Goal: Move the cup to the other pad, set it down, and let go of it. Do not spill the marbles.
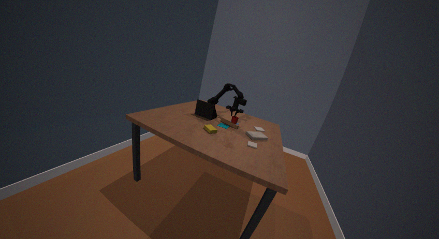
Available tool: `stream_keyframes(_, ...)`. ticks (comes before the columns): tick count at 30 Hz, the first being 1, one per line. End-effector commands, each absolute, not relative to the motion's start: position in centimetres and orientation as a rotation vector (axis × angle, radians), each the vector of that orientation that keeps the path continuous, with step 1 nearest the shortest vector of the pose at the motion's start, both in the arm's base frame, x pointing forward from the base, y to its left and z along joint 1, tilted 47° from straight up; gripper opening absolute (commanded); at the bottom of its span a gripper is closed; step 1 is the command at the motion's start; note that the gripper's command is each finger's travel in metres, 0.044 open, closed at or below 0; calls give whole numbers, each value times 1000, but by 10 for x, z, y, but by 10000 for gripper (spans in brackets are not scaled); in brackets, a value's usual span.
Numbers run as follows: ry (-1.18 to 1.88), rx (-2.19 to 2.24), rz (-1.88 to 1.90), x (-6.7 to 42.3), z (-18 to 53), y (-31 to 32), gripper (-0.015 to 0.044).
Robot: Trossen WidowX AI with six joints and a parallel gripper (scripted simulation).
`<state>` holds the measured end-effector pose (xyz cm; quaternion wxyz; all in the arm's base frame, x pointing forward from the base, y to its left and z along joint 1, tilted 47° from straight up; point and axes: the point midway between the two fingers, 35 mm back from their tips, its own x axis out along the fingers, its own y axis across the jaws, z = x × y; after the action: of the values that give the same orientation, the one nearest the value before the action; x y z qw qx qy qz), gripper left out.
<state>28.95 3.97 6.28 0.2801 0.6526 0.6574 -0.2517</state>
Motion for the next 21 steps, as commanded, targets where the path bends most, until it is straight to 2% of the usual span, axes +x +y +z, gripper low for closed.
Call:
stream_keyframes(1, 1774, 1753, -676, 288, 58, 47, 148)
stream_keyframes(21, 1777, 1755, -673, 286, 40, 67, 148)
